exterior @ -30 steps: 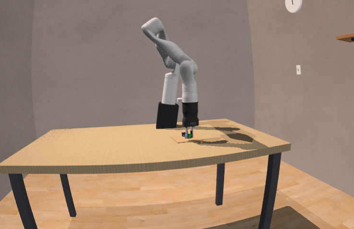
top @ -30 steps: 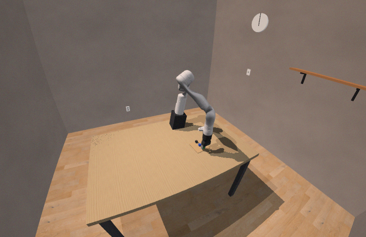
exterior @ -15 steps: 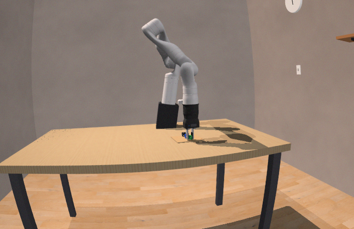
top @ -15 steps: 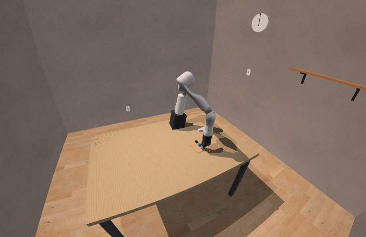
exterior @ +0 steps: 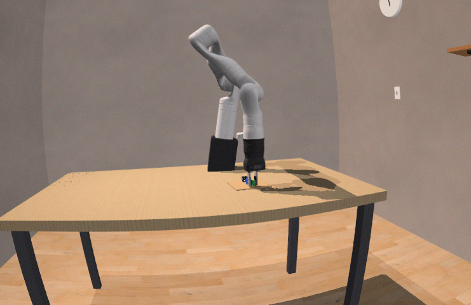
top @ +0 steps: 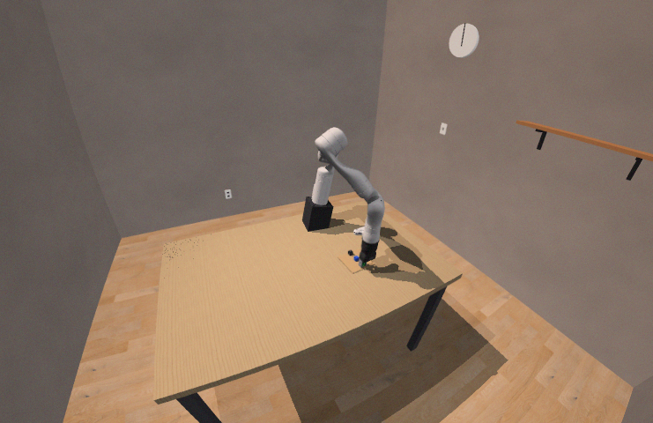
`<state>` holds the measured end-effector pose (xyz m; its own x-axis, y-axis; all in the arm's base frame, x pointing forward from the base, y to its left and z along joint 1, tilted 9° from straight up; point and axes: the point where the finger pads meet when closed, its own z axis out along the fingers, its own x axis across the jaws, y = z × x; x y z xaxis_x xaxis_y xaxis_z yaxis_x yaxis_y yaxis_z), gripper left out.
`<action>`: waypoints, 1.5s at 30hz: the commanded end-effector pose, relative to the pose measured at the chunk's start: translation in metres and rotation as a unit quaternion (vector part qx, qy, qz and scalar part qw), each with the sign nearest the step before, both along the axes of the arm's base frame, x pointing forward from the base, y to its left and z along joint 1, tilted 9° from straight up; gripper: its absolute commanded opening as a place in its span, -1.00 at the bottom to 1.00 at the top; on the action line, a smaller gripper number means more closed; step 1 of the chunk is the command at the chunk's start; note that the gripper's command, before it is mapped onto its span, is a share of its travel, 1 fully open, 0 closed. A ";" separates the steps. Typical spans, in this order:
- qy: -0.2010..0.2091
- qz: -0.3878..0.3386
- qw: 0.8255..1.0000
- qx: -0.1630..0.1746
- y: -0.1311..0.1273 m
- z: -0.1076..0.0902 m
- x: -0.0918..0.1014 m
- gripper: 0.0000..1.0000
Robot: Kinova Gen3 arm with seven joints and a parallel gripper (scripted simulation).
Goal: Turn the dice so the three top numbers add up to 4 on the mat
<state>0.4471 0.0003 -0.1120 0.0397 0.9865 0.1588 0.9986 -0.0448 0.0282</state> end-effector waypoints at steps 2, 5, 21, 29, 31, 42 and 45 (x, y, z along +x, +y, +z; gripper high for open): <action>-0.001 0.000 1.000 0.000 0.000 0.001 0.001 -0.19; -0.001 0.000 1.000 0.000 0.000 0.001 0.001 -0.19; -0.001 0.000 1.000 0.000 0.000 -0.001 0.001 -0.19; -0.001 0.000 1.000 0.000 0.000 -0.002 0.001 -0.19; -0.001 0.000 1.000 0.000 0.000 -0.003 0.001 -0.19; -0.001 0.000 1.000 0.000 0.000 -0.003 0.001 -0.19; -0.001 0.000 1.000 0.000 0.000 -0.003 0.001 -0.19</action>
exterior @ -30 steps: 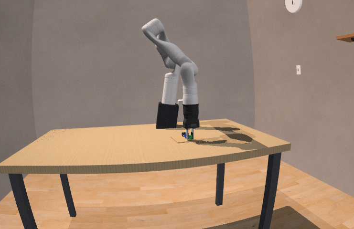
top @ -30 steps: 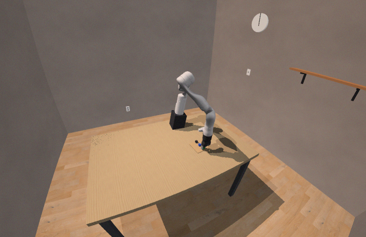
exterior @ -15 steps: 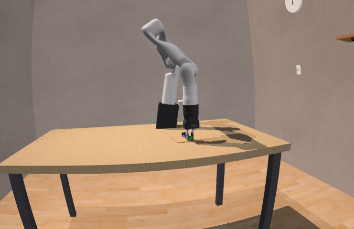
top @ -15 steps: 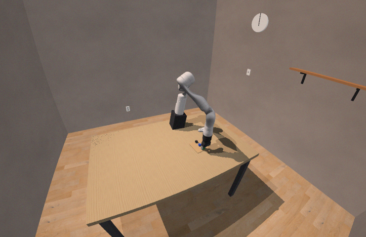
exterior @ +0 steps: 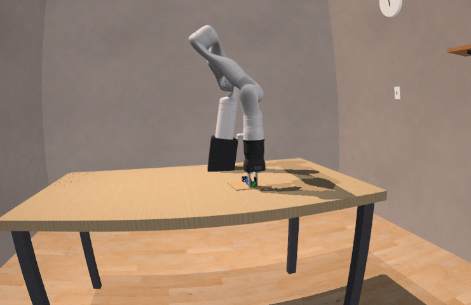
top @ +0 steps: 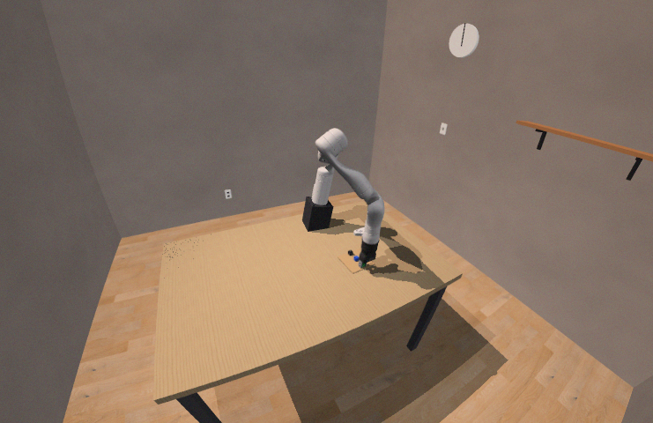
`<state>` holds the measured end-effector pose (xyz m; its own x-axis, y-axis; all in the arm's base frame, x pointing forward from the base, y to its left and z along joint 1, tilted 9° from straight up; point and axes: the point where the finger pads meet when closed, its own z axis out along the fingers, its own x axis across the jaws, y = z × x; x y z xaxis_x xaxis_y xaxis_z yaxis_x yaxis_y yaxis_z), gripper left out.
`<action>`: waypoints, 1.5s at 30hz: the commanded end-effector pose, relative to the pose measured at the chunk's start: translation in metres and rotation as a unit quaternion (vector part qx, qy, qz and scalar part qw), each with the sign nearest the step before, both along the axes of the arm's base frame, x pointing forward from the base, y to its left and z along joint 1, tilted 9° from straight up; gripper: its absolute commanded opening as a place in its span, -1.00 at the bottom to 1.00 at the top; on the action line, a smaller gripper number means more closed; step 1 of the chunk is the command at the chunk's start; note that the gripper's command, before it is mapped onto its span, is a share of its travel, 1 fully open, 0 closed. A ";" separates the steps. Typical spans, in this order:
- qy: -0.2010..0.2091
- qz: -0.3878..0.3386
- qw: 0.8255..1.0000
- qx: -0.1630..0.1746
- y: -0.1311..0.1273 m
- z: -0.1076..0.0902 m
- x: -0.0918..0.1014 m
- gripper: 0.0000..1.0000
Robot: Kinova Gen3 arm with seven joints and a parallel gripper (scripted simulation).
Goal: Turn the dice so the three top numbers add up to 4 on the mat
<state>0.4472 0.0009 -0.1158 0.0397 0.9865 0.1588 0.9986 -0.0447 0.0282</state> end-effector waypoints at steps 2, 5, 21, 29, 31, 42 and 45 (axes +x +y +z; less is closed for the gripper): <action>-0.001 0.000 1.000 0.000 0.000 0.001 0.001 -0.19; -0.001 0.000 1.000 0.000 0.000 0.001 0.001 -0.19; -0.001 0.000 1.000 0.000 0.000 0.001 0.001 -0.19; -0.001 0.000 1.000 0.000 0.000 0.001 0.001 -0.07; -0.001 0.000 1.000 0.000 0.000 0.001 0.001 0.05; -0.001 0.000 1.000 0.000 0.000 0.001 0.001 0.40; -0.001 0.000 1.000 0.000 0.000 0.001 0.001 0.40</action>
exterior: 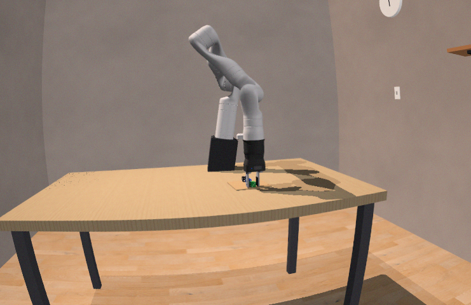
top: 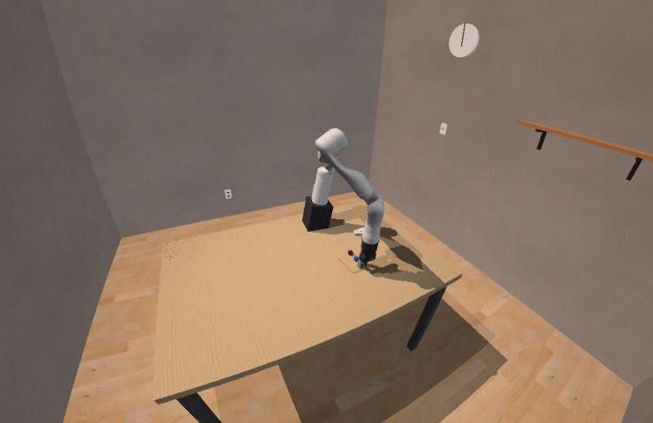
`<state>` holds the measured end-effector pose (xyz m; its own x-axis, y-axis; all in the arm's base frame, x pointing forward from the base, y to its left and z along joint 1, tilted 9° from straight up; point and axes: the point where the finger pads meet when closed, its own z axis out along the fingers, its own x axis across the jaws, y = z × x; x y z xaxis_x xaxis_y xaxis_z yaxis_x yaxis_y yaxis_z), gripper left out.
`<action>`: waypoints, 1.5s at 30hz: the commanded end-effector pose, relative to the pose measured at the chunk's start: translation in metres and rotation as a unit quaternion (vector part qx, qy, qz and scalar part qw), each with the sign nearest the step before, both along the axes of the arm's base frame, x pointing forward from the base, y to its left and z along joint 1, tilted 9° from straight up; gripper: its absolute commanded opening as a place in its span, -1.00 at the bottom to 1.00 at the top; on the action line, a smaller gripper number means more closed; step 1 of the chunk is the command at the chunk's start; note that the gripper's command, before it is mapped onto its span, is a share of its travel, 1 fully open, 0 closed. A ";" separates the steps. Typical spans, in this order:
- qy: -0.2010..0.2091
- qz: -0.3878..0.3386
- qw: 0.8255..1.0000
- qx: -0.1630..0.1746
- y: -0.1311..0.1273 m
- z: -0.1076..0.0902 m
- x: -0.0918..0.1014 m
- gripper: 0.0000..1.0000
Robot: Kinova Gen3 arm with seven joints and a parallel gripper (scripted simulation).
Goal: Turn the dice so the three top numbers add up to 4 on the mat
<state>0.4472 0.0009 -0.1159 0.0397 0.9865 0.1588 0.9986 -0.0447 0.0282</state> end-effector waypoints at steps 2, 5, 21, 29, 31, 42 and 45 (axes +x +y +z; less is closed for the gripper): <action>-0.001 0.000 1.000 0.000 0.000 0.001 0.001 0.40; -0.001 0.000 1.000 0.000 0.000 0.001 0.001 0.40; -0.001 0.000 1.000 0.000 -0.006 0.035 -0.001 0.40; -0.001 0.000 1.000 0.000 -0.012 0.075 -0.002 0.40; -0.001 0.000 1.000 0.000 -0.013 0.082 -0.002 0.40; -0.001 0.000 1.000 0.000 -0.014 0.090 -0.003 1.00; -0.001 0.000 1.000 0.000 -0.014 0.090 -0.003 1.00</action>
<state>0.4439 -0.0130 -0.0272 0.0393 0.9865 0.1592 0.9986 -0.0443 0.0278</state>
